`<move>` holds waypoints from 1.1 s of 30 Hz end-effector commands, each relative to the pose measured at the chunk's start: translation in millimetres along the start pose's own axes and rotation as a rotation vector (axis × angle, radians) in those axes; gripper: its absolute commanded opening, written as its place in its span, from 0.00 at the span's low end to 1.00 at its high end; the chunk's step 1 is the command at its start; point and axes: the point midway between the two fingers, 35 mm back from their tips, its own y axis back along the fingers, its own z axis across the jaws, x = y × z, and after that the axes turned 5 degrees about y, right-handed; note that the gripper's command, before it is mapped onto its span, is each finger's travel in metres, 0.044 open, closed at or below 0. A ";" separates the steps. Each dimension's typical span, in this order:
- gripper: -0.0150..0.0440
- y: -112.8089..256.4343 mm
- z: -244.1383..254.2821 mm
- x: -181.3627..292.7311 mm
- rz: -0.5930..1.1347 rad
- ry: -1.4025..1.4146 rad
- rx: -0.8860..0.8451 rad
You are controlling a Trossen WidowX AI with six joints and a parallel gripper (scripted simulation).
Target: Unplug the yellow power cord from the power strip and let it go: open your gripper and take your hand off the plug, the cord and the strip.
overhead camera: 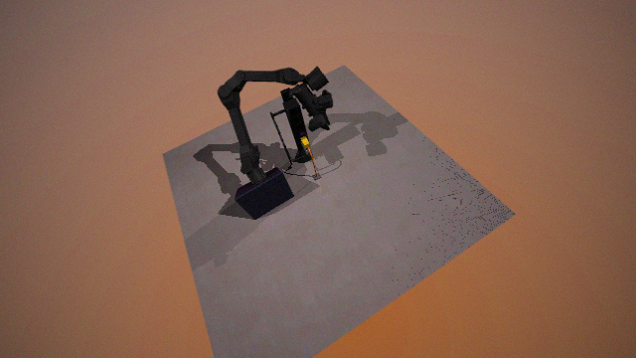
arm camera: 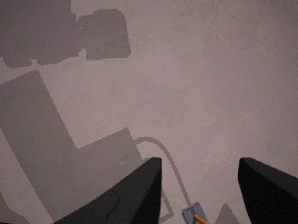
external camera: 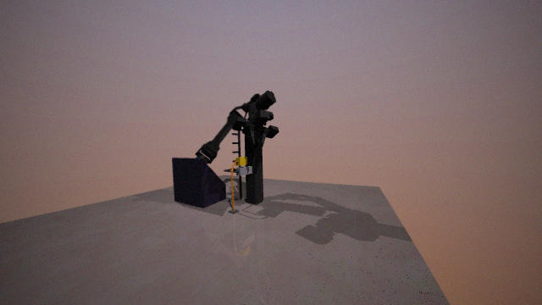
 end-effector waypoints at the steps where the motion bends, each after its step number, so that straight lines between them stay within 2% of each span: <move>1: 0.53 -12.2 -29.7 31.4 0.176 -0.375 -0.003; 5: 0.53 -18.0 -57.0 79.4 0.444 -0.940 0.037; 7: 0.53 -17.0 -61.8 92.9 0.528 -1.113 0.059; 33: 0.53 -10.6 -45.5 97.8 0.539 -1.135 0.062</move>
